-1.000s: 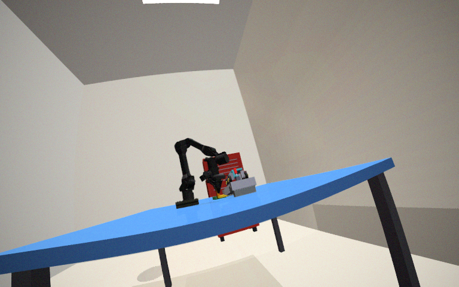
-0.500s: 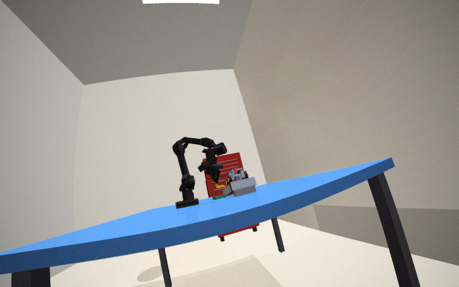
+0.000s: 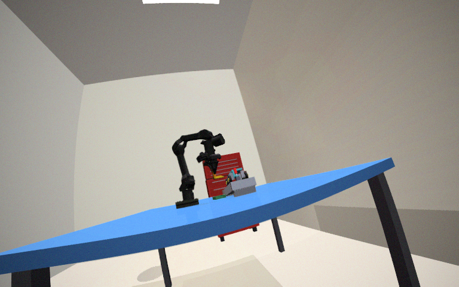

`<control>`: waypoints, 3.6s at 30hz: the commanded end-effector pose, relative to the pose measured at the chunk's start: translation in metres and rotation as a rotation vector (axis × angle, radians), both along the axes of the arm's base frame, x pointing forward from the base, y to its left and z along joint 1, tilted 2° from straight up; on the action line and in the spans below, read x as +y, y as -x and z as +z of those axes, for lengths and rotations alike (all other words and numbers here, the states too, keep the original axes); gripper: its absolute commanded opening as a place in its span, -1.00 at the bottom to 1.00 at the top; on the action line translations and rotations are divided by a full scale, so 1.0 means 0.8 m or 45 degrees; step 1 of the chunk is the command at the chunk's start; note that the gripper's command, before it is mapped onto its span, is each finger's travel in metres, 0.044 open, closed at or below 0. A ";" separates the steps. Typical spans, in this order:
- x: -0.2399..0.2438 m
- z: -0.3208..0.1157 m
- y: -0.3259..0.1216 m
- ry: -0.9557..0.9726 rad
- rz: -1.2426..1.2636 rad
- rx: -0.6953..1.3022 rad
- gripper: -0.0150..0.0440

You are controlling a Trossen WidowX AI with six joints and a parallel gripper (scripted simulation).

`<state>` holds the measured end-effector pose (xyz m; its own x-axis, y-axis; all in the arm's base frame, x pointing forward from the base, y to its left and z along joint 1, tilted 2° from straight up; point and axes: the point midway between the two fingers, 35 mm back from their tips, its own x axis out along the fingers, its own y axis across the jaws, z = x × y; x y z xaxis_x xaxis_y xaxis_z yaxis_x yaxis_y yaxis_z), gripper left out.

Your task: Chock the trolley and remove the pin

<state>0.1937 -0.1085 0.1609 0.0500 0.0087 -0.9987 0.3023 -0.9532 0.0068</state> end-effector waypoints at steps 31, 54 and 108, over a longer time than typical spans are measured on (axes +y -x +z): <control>-0.003 0.026 0.002 0.045 0.882 -0.005 -0.49; -0.003 0.026 0.001 0.089 1.874 -0.014 -0.49; -0.003 0.026 0.001 0.194 4.193 -0.023 -0.49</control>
